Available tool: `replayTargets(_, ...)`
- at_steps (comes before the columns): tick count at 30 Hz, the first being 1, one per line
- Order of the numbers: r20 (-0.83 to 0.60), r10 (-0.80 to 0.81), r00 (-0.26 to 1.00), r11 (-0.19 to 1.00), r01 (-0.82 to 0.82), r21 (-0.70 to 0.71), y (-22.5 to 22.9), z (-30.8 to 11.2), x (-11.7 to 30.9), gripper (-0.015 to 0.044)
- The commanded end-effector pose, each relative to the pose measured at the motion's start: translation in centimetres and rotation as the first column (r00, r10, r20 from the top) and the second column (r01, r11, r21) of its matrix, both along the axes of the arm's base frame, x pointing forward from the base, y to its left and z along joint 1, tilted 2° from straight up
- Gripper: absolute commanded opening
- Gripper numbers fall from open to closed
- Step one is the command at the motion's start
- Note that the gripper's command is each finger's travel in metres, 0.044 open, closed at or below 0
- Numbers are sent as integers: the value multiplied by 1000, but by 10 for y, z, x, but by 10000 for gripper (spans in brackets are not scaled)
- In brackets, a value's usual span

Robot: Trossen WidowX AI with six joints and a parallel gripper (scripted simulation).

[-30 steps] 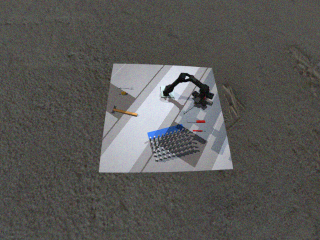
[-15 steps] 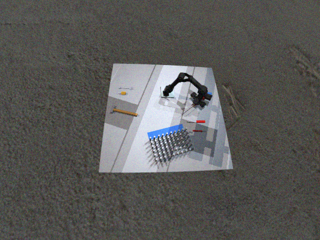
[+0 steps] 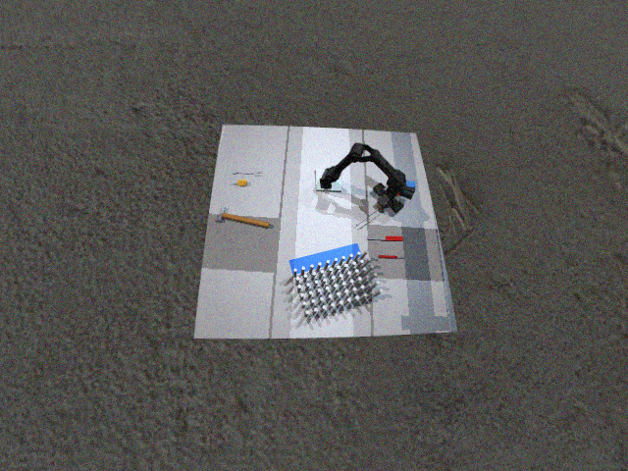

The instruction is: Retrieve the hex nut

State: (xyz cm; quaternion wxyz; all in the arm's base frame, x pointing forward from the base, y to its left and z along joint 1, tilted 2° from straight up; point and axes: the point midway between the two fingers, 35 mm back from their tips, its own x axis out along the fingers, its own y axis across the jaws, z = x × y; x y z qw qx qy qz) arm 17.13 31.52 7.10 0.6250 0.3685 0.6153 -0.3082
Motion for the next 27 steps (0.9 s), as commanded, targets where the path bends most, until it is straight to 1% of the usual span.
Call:
replayTargets(1, -5, 0, 1000, 1000, 0, -7, 0, -11, -1, 0)
replayTargets(13, 2, 2, 1000, 1000, -2, 5, 2, -30, -1, 0)
replayTargets(27, 5, 3, 1000, 1000, -3, 9, 2, -31, -1, 0)
